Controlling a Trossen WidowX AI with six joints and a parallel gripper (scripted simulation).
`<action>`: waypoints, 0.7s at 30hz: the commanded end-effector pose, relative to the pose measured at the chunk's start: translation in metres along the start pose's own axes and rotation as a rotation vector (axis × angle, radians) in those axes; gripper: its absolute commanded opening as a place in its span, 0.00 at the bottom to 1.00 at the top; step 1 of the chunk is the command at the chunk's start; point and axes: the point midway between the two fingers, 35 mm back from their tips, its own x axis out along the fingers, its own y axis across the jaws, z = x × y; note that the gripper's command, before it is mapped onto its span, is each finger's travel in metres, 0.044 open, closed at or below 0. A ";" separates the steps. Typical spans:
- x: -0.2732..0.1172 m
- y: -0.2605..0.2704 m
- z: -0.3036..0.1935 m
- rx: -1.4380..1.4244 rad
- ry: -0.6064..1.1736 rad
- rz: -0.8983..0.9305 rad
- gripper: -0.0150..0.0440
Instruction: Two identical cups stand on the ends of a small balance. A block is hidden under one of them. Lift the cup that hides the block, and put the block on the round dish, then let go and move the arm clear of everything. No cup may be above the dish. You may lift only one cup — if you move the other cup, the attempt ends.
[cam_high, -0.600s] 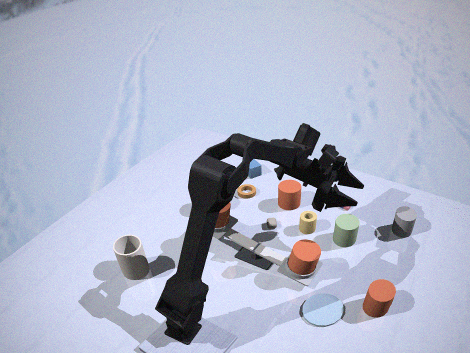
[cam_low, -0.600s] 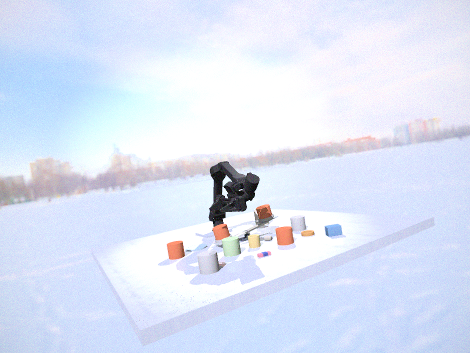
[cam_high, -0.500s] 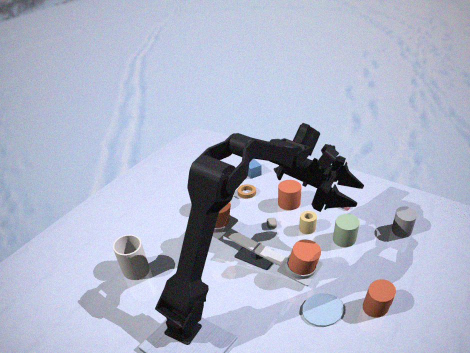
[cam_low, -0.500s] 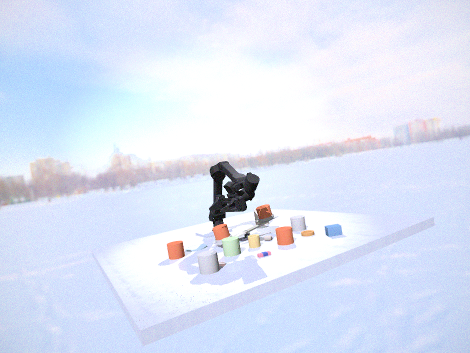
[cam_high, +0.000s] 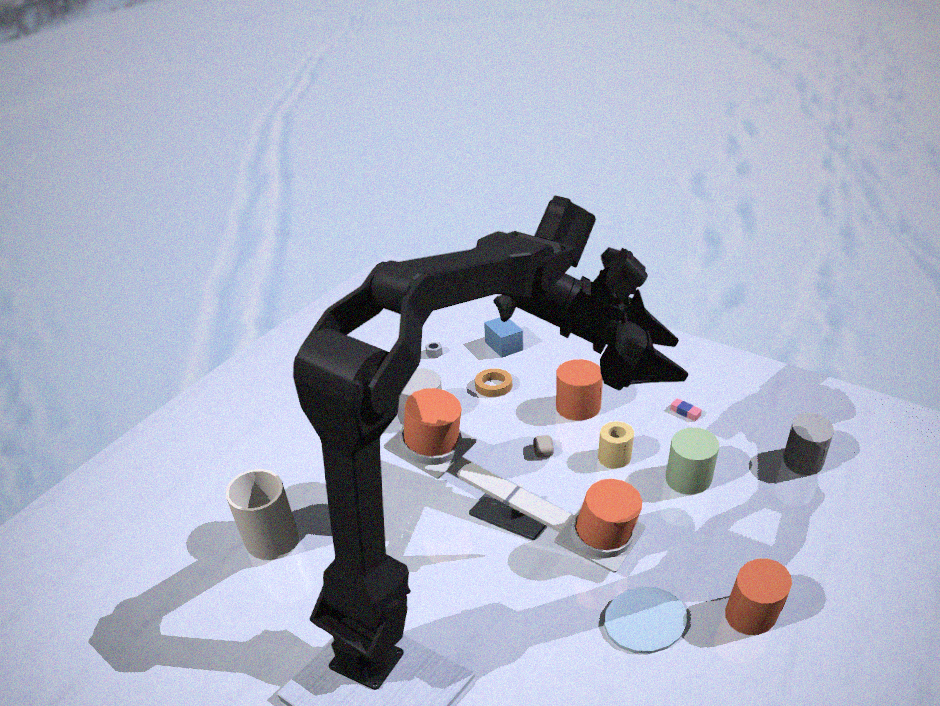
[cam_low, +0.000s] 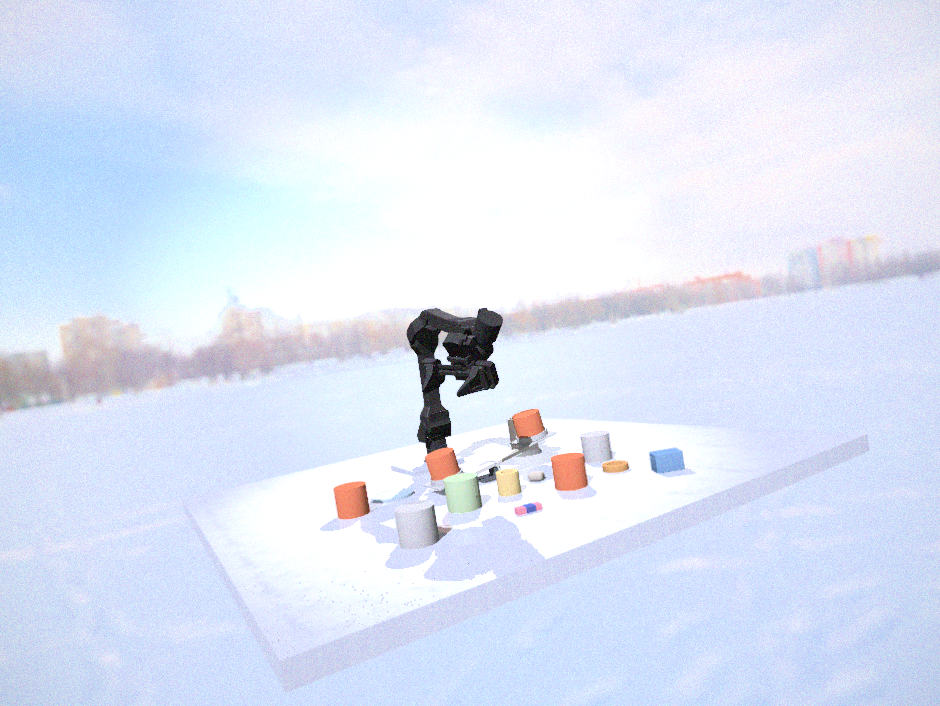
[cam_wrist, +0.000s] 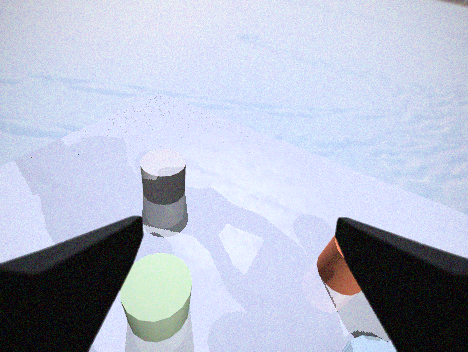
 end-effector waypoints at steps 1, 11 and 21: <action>-0.020 -0.007 -0.006 -0.086 0.052 0.097 1.00; -0.074 -0.034 -0.020 -0.239 0.141 0.340 1.00; -0.134 -0.075 -0.051 -0.383 0.205 0.626 1.00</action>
